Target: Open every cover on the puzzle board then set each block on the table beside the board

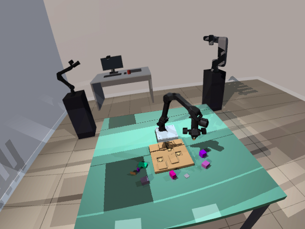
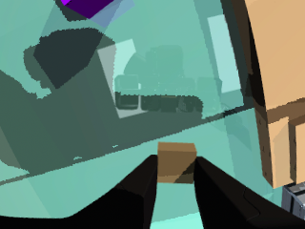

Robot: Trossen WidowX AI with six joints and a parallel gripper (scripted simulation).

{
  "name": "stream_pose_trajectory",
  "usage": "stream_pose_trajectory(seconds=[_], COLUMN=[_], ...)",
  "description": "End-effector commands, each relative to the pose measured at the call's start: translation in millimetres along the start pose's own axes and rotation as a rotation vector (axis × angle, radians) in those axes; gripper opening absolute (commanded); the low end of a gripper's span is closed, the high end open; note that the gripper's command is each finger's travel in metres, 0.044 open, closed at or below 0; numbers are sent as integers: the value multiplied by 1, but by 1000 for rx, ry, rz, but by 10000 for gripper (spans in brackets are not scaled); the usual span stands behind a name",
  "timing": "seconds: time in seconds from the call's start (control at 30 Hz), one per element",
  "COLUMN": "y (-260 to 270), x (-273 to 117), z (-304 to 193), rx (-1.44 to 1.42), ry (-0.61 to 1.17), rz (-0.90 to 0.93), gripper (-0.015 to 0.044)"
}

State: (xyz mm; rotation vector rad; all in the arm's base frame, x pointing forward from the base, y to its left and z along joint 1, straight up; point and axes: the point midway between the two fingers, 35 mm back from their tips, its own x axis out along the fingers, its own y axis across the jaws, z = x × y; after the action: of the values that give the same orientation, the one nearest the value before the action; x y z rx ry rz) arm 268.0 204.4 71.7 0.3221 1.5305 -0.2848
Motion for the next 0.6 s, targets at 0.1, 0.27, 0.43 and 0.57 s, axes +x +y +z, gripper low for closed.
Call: stream_pose_trajectory(seconds=[0.1, 0.27, 0.43, 0.57], y=[0, 0, 0, -1], x=[12, 20, 28, 35], z=[0, 0, 0, 0], rx=[7, 7, 7, 7], ry=[-2, -2, -2, -2], rz=[-2, -2, -2, -2], gripper=[80, 80, 80, 80])
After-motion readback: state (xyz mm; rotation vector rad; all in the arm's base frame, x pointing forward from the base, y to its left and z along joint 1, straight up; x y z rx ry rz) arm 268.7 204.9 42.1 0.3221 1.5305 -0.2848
